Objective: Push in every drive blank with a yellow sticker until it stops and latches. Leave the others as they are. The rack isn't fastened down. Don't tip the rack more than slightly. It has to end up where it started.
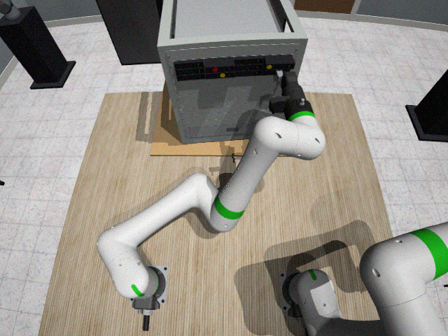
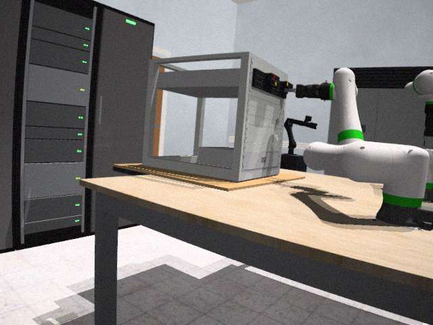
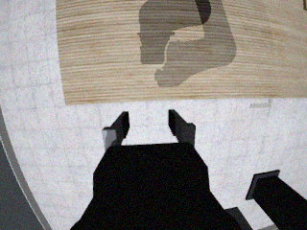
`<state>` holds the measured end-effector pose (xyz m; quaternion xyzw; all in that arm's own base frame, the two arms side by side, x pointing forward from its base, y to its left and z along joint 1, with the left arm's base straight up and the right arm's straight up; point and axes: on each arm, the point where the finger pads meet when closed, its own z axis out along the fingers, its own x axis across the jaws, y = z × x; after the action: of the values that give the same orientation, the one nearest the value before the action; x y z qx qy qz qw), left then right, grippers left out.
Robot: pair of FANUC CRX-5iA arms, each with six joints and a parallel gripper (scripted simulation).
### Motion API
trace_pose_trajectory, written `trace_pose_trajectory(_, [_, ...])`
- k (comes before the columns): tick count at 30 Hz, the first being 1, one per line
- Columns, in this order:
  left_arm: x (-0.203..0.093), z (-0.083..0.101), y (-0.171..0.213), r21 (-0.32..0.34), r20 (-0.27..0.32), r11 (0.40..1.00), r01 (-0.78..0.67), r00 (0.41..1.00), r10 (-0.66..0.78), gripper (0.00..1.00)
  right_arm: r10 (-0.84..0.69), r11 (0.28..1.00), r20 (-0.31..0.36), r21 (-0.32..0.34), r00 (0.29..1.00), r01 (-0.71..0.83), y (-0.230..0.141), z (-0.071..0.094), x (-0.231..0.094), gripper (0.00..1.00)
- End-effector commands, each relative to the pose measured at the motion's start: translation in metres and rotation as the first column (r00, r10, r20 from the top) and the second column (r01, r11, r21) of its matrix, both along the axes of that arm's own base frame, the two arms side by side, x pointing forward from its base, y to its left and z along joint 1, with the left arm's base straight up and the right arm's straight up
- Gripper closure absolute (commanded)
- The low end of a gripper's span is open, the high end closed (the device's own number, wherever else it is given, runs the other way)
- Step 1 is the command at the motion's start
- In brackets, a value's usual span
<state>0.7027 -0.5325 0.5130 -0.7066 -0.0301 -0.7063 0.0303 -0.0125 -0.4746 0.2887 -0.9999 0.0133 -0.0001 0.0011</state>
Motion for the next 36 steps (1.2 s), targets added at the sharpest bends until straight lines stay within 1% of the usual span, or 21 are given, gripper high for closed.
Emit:
trace_pose_trajectory(1, [0.0001, 0.002, 0.0006, -0.002, 0.002, 1.0, 0.0, 1.0, 0.0, 1.0, 0.0, 1.0, 0.0, -0.002, 1.0, 0.0, -0.0003, 0.001, -0.0002, 0.0])
trace_pose_trajectory(36, [0.0058, 0.002, 0.0011, -0.002, 0.002, 1.0, 0.0, 1.0, 0.0, 1.0, 0.0, 1.0, 0.0, -0.002, 1.0, 0.0, -0.0003, 0.001, -0.0002, 0.0])
